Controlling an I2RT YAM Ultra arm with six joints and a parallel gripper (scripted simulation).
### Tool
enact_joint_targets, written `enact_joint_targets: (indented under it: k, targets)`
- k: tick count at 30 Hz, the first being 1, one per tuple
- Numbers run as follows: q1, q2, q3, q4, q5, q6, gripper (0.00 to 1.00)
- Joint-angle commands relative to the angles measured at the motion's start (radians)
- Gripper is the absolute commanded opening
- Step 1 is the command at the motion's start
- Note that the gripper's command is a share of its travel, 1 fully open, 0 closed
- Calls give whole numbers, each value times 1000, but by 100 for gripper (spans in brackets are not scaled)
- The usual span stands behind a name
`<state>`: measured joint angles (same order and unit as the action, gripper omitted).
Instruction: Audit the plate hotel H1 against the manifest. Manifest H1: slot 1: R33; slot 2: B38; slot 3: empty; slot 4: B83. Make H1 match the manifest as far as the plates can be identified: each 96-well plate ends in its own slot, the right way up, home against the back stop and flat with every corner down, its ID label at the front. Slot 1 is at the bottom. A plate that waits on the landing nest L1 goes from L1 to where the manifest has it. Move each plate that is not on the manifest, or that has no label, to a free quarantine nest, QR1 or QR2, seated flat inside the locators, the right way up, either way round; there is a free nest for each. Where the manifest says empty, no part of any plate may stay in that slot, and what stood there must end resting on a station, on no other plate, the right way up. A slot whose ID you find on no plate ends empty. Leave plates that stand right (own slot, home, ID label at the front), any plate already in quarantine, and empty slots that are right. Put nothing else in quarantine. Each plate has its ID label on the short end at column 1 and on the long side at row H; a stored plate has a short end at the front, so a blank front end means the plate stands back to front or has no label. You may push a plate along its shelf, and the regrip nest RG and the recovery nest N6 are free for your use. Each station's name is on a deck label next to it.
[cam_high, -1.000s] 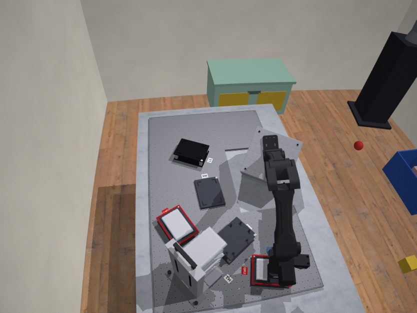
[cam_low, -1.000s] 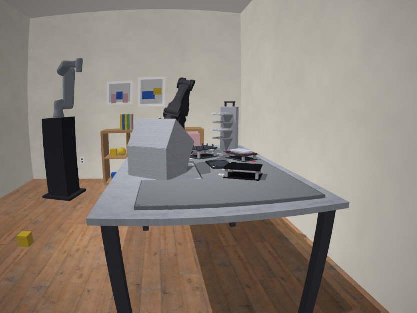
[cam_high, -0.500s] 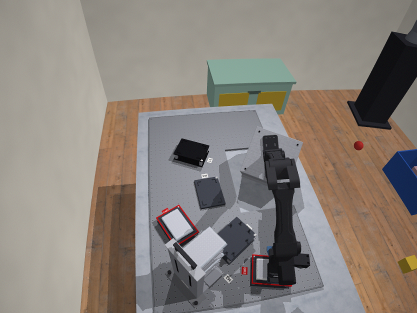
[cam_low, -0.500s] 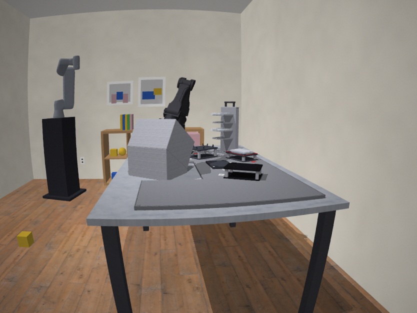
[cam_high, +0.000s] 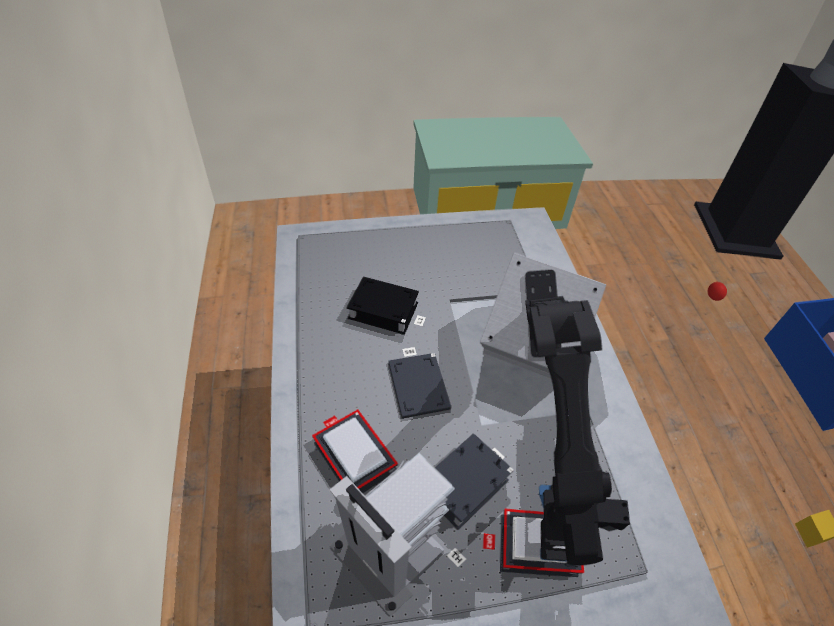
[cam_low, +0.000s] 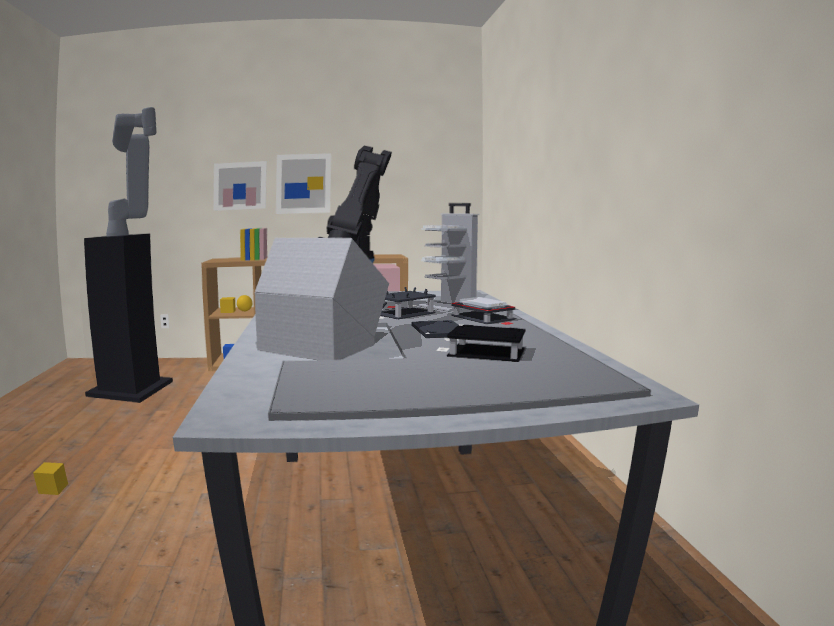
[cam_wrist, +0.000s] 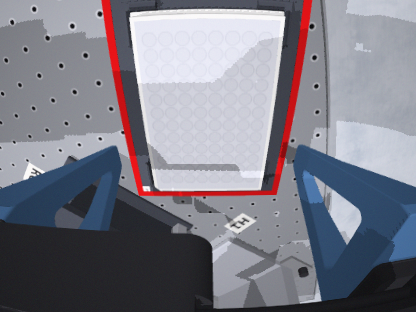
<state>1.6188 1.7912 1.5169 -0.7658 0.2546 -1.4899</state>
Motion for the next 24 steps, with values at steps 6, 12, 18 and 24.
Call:
enact_joint_targets:
  k: [6,12,18,24]
  targets:
    - [28,-67,50,-83,6,19,100]
    - [44,-95,66,-130,17,33,100]
    - [56,-120,90,-182,24,45,100]
    - [67,-128,123,-225,26,54,100]
